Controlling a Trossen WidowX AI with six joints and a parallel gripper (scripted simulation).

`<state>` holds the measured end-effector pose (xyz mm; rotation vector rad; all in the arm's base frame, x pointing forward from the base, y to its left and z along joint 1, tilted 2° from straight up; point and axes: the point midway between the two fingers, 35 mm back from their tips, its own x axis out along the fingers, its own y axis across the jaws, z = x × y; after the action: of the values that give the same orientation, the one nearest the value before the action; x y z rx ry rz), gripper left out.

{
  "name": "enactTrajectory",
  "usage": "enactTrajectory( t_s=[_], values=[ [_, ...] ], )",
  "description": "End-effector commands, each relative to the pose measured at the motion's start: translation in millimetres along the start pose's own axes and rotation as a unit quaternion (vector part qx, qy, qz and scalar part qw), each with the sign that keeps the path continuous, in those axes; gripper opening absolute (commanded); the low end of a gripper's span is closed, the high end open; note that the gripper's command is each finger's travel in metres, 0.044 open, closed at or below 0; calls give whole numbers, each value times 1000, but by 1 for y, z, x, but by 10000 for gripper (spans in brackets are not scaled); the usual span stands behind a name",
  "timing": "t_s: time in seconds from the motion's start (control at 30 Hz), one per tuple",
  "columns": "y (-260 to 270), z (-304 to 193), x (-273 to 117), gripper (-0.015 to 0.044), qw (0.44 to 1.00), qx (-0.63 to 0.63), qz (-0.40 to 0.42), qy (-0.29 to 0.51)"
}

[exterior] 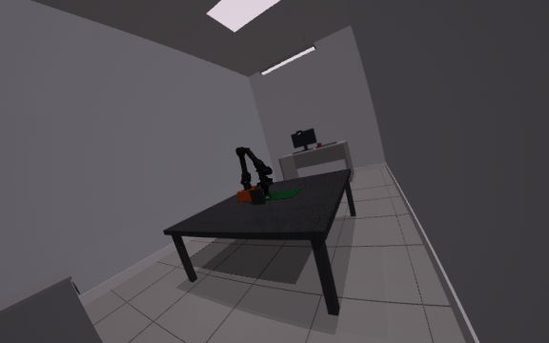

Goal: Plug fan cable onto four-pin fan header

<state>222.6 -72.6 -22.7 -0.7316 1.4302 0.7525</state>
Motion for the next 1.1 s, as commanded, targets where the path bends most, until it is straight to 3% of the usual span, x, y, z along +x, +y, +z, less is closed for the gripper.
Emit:
enactTrajectory(
  t_s=[0.0, 1.07],
  values=[
    [2, -1, 2, 0, 1000, -3, 2, 3],
    [2, -1, 5, 0, 1000, -5, 2, 3]
  ],
)
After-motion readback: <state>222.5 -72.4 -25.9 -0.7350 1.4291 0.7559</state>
